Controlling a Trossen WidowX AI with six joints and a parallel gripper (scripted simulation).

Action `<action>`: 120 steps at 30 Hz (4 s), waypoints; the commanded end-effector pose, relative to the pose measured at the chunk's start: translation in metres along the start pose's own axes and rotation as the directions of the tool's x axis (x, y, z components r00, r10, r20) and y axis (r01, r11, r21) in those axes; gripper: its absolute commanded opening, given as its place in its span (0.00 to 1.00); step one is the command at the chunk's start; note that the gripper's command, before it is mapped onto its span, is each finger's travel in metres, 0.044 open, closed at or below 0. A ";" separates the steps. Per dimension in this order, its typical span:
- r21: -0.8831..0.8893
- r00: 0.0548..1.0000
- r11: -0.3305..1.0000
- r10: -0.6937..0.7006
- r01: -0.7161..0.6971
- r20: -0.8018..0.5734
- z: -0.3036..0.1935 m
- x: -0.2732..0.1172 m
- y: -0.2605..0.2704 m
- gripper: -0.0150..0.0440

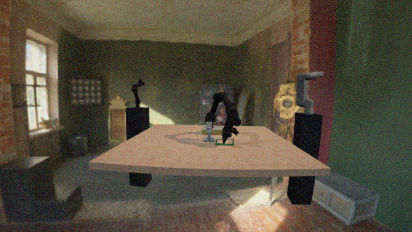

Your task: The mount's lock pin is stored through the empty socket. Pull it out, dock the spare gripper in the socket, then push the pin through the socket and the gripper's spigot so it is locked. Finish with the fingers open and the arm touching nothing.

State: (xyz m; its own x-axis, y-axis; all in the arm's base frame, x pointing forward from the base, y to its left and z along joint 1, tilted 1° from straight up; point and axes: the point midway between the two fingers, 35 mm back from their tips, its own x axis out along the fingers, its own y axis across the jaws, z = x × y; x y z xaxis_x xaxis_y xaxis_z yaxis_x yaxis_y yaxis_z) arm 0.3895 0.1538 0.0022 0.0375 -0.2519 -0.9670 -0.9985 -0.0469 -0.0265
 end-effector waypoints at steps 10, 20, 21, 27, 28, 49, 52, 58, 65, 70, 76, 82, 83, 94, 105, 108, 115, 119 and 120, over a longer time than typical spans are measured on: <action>-0.005 1.000 1.000 0.004 -0.004 -0.009 0.000 0.004 0.001 0.25; -0.005 1.000 1.000 0.004 -0.004 -0.009 -0.001 0.001 0.001 0.25; -0.005 1.000 1.000 0.004 -0.004 -0.008 -0.001 -0.001 0.001 0.25; -0.005 1.000 1.000 0.004 -0.004 -0.008 -0.006 -0.018 0.000 0.25; -0.005 1.000 1.000 0.004 -0.004 -0.008 -0.006 -0.021 -0.001 0.25; -0.006 1.000 1.000 0.012 -0.012 -0.007 -0.016 -0.056 0.002 0.25; -0.026 1.000 1.000 0.007 -0.007 -0.005 -0.016 -0.056 0.002 0.25; -0.030 1.000 1.000 0.007 -0.007 -0.004 -0.015 -0.059 0.007 0.25; -0.040 1.000 0.999 0.005 -0.006 -0.003 -0.014 -0.065 0.025 0.25; -0.047 1.000 0.999 0.005 -0.005 -0.002 -0.015 -0.069 0.038 0.25; -0.056 1.000 0.998 0.004 -0.004 -0.001 -0.015 -0.073 0.054 0.25; -0.065 1.000 0.998 0.003 -0.003 -0.001 -0.017 -0.076 0.071 0.25; -0.066 1.000 0.998 0.003 -0.003 -0.001 -0.017 -0.076 0.074 0.25; -0.082 1.000 0.997 0.002 -0.002 0.000 -0.021 -0.078 0.104 0.25; -0.089 1.000 0.996 0.002 -0.002 0.002 -0.017 -0.059 0.111 0.25; -0.092 1.000 0.996 0.003 -0.002 0.003 -0.013 -0.045 0.111 0.25; -0.093 1.000 0.996 0.000 0.001 0.006 -0.009 -0.026 0.112 0.25; -0.093 1.000 0.996 0.000 0.001 0.006 -0.012 -0.028 0.111 0.25; -0.093 1.000 0.996 0.000 0.001 0.006 -0.014 -0.028 0.111 0.25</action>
State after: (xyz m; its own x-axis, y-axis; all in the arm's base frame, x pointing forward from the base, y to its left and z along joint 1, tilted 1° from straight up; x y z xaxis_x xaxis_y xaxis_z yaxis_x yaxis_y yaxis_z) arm 0.2779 0.1443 0.0289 0.0396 -0.2508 -0.9672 -0.9908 -0.1354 -0.0054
